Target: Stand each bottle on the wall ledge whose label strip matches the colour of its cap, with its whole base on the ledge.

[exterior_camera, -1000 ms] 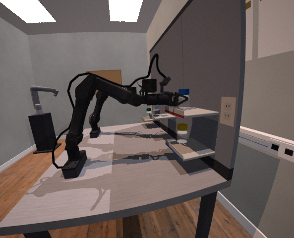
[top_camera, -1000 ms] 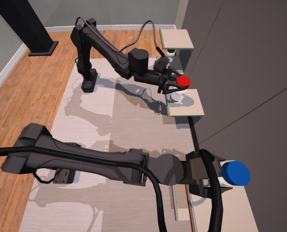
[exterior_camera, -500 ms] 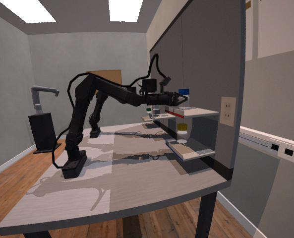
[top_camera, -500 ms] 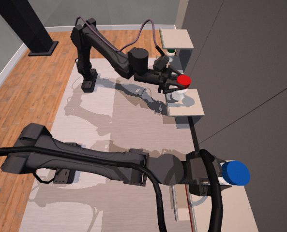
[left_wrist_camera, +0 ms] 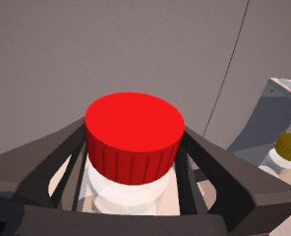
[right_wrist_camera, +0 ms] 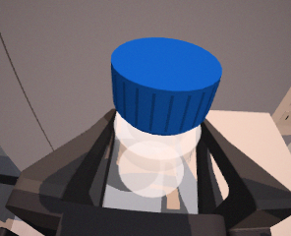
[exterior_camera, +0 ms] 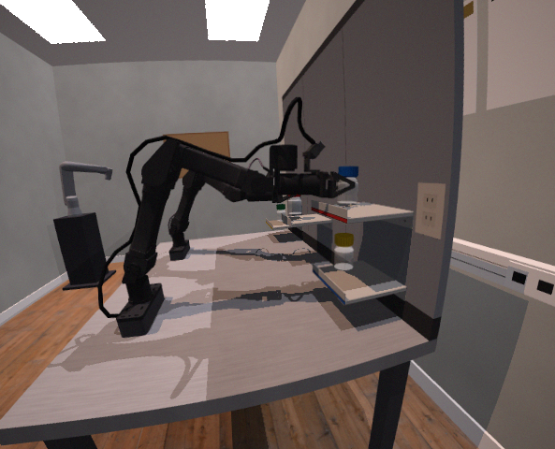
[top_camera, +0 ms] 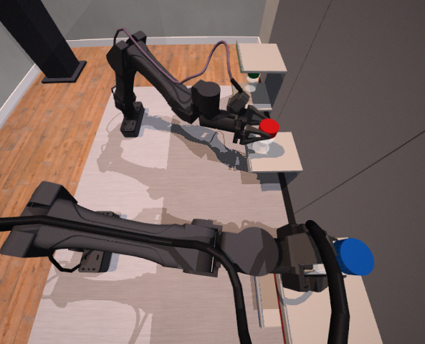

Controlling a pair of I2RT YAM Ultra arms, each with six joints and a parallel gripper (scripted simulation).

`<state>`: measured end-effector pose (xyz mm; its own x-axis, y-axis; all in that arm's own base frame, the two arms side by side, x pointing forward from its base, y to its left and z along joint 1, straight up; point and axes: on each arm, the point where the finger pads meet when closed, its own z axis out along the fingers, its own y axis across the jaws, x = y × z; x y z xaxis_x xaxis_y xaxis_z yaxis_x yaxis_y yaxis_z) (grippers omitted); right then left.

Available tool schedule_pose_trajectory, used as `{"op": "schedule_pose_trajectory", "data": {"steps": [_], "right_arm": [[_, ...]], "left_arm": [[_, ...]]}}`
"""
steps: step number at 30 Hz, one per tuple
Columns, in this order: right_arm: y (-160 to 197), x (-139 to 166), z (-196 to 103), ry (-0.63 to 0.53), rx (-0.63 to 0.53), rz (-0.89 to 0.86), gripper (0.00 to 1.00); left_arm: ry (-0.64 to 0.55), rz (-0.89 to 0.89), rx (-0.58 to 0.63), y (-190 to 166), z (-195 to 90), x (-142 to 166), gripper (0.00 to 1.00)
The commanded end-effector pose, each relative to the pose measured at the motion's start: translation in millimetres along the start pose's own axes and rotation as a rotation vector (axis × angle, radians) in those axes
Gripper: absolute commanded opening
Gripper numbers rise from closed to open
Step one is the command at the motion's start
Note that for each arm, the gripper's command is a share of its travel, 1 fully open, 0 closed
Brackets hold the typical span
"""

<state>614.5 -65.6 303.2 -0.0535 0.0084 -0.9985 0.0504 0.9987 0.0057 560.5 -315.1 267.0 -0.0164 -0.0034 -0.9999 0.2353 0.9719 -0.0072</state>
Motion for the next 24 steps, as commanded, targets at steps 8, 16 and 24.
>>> {"op": "schedule_pose_trajectory", "data": {"steps": [8,16,24], "right_arm": [[2,-85,-11,-0.080,-0.003,-0.008,0.52],[1,-92,-12,-0.100,-0.002,-0.013,0.52],[-1,-96,-14,-0.116,0.003,-0.014,0.52]], "left_arm": [[-0.058,-0.027,-0.001,10,2,1,0.50],[-0.069,-0.031,-0.001,10,2,-6,0.50],[-0.069,-0.028,-0.003,8,1,-6,0.73]]}}
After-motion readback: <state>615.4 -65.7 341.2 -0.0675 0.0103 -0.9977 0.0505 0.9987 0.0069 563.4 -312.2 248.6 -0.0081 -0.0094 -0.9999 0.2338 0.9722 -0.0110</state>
